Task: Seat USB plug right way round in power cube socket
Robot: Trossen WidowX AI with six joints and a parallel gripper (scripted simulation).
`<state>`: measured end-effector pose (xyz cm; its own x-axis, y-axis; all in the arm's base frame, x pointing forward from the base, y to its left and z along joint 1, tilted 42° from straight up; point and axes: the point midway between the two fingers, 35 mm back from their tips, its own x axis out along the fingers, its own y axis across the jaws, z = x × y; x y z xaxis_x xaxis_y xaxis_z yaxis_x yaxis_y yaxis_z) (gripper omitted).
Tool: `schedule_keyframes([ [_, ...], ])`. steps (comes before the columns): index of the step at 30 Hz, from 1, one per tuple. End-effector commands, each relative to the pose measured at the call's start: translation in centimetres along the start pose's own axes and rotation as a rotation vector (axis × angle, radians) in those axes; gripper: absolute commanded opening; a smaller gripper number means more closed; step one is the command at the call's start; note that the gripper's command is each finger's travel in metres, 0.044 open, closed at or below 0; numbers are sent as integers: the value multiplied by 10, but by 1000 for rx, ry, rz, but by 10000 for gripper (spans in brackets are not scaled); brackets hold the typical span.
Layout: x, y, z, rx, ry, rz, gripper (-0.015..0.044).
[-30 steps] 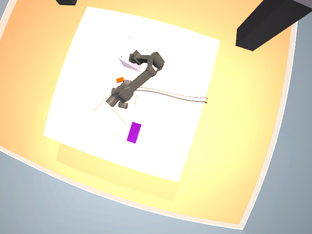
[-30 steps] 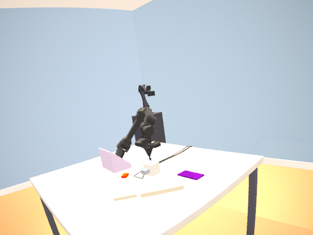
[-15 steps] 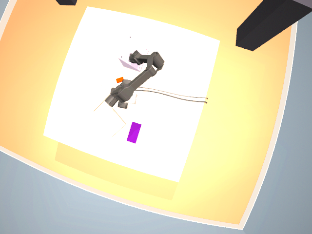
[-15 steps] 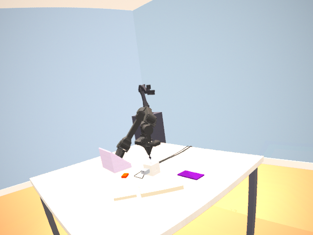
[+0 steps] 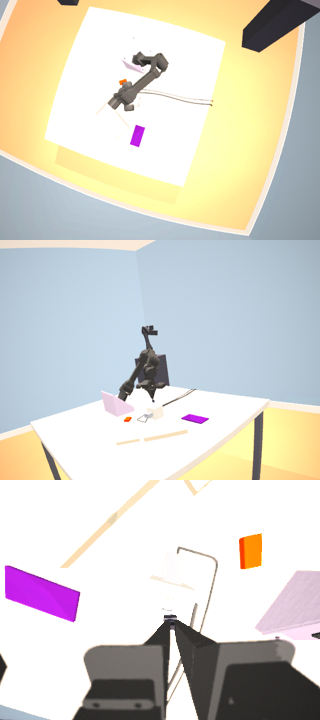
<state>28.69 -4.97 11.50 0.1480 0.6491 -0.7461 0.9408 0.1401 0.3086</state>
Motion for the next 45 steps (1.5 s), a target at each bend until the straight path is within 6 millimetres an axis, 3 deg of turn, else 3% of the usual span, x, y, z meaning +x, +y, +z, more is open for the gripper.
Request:
schedule_keyframes([
  [1,0,0,0,-118,0,0,0],
  [45,0,0,0,-1269,0,-1,0],
])
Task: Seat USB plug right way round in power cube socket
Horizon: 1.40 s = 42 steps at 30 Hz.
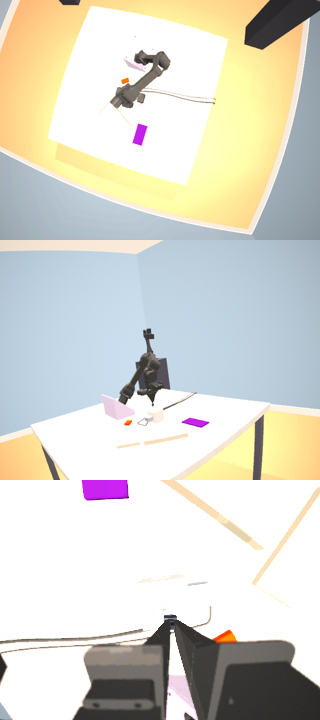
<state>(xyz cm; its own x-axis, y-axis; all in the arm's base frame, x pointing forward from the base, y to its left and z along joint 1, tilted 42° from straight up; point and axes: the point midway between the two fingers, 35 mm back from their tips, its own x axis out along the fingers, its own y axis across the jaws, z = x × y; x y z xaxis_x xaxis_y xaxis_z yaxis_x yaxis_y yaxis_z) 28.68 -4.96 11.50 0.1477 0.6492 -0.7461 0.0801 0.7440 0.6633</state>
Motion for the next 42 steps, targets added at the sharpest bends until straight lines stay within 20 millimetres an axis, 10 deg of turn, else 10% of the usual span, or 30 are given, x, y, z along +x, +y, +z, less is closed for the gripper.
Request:
schedule_keyframes([
  [1,0,0,0,-119,0,-1,0],
  [42,0,0,0,-1192,0,0,0],
])
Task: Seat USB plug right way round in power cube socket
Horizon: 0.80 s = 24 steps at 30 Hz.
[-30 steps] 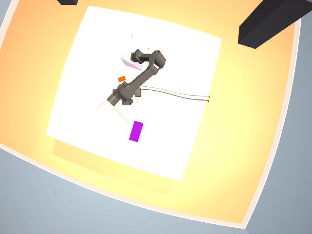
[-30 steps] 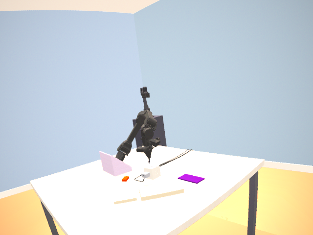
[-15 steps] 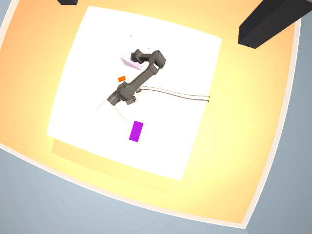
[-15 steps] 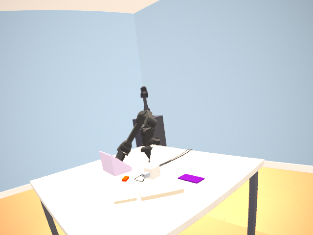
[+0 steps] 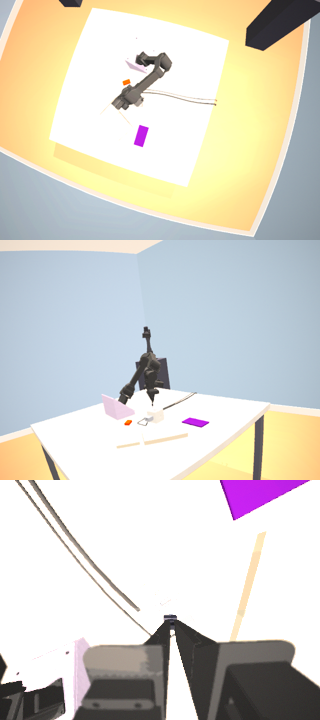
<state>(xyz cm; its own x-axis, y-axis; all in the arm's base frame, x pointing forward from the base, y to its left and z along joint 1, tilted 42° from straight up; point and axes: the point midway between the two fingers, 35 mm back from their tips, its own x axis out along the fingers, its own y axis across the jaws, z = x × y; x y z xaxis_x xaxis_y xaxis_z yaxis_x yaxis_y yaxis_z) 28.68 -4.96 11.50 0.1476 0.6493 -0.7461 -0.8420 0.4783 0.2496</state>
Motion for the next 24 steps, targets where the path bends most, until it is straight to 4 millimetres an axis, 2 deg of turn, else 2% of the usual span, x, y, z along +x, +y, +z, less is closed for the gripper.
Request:
schedule_keyframes([
  [1,0,0,0,-119,1,0,0],
  [18,0,0,0,-559,1,0,0],
  [24,0,0,0,-577,1,0,0],
])
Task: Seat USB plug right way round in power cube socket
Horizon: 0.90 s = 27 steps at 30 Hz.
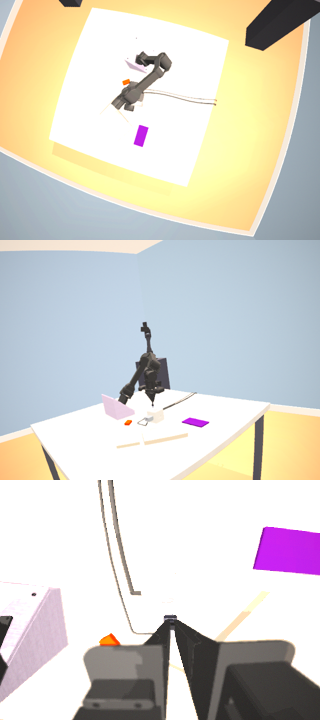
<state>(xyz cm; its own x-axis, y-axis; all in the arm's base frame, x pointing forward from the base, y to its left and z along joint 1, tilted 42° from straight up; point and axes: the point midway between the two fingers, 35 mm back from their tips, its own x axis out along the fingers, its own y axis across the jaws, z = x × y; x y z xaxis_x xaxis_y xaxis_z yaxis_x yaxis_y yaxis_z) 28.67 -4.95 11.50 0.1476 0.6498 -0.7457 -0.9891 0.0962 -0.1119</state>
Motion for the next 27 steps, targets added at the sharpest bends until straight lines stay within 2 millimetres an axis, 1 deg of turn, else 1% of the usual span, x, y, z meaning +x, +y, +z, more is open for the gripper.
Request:
schedule_keyframes([
  [1,0,0,0,-24,1,0,0],
  [27,2,0,1,-18,-15,0,0],
])
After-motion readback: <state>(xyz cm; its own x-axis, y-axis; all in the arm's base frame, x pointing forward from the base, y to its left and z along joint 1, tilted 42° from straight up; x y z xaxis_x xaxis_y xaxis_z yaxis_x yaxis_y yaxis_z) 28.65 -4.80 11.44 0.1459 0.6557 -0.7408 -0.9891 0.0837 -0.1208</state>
